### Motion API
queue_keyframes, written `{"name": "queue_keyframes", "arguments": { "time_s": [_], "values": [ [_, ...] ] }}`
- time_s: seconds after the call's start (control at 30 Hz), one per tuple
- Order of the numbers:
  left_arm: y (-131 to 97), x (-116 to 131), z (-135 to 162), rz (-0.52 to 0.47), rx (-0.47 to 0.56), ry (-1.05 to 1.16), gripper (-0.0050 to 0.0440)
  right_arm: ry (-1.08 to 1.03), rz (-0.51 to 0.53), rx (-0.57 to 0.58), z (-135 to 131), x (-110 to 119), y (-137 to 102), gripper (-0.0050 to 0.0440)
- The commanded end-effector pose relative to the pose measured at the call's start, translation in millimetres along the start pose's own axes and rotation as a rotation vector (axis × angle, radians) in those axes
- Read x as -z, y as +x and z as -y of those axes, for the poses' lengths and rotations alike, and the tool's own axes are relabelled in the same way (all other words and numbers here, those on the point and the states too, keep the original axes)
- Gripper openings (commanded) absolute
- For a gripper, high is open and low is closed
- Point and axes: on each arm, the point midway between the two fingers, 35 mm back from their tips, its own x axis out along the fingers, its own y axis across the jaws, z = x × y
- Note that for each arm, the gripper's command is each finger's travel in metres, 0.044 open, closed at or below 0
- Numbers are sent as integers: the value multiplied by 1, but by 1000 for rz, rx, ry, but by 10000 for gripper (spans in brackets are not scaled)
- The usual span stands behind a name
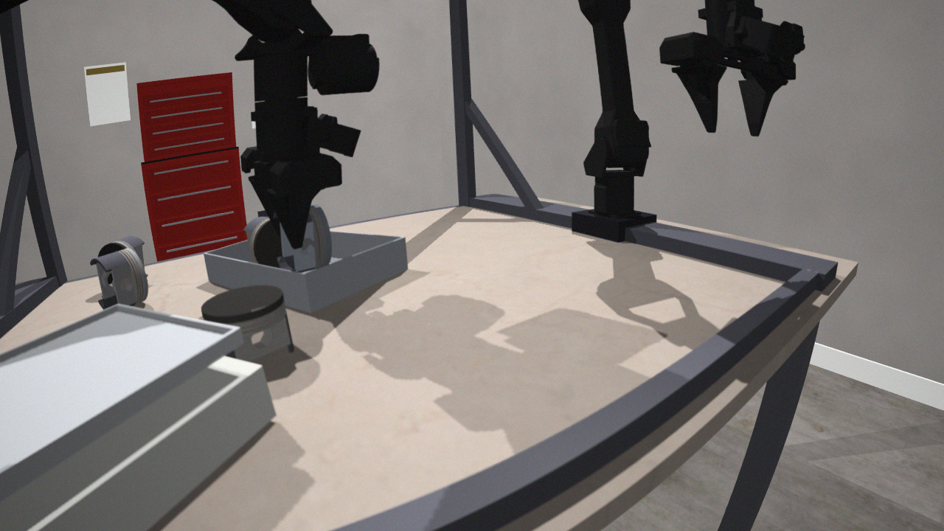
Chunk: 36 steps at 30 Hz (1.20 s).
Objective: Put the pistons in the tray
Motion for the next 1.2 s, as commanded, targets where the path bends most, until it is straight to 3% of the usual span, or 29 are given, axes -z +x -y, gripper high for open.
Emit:
{"name": "queue_keyframes", "arguments": {
  "time_s": [0.0, 0.37, 0.53, 1.17],
  "values": [
    [-5, -4, 0, 18, 1, 2, 400, -10, 44, -2, -4, -7, -7, 158],
    [-5, -4, 0, 18, 1, 2, 400, -9, 33, -2, -3, -6, 12, 158],
    [-5, -4, 0, 18, 1, 2, 400, -16, 86, 1, -5, -15, -7, 158],
    [-5, -4, 0, 18, 1, 2, 400, -11, 50, -1, -3, -9, 9, 158]
  ]
}}
